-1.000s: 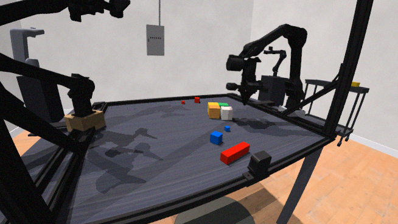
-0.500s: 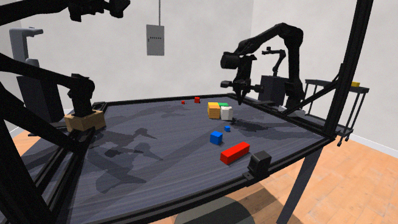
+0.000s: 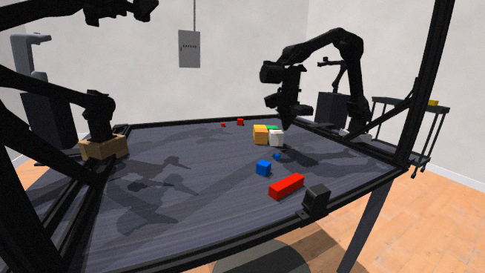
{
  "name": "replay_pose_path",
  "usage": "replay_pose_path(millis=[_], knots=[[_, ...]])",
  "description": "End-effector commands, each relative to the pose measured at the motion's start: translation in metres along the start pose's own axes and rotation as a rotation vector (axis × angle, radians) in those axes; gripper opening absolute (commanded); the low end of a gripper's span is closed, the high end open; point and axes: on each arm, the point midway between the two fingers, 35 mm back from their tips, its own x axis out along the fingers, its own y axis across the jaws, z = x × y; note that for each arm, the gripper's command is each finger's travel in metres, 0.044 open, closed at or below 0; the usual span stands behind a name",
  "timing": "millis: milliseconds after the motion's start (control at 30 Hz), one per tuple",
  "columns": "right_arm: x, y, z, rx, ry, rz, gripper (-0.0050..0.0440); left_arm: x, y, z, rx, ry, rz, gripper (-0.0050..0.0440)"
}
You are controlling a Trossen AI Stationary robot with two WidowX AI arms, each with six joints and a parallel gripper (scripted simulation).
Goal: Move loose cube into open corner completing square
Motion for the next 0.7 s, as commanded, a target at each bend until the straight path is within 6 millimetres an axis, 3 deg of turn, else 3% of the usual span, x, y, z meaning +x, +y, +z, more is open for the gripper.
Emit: replay_pose_path(millis=[0, 133, 367, 567, 667], knots=[[0.004, 0.008, 0.013, 0.193, 0.01, -0.001, 0.0, 0.0, 0.0, 0.0, -0.006, 0.0, -0.002, 0.04], [0.006, 0.014, 0.022, 0.383, 0.011, -0.002, 0.0, 0.0, 0.0, 0.0, -0.006, 0.0, -0.002, 0.04], [0.007, 0.015, 0.023, 0.393, 0.011, -0.002, 0.0, 0.0, 0.0, 0.0, -0.006, 0.0, -0.002, 0.04], [0.05, 0.015, 0.022, 0.393, 0.011, -0.002, 0.0, 0.0, 0.0, 0.0, -0.006, 0.0, -0.002, 0.04], [0.056, 0.015, 0.022, 0.393, 0.011, -0.002, 0.0, 0.0, 0.0, 0.0, -0.006, 0.0, -0.002, 0.04]])
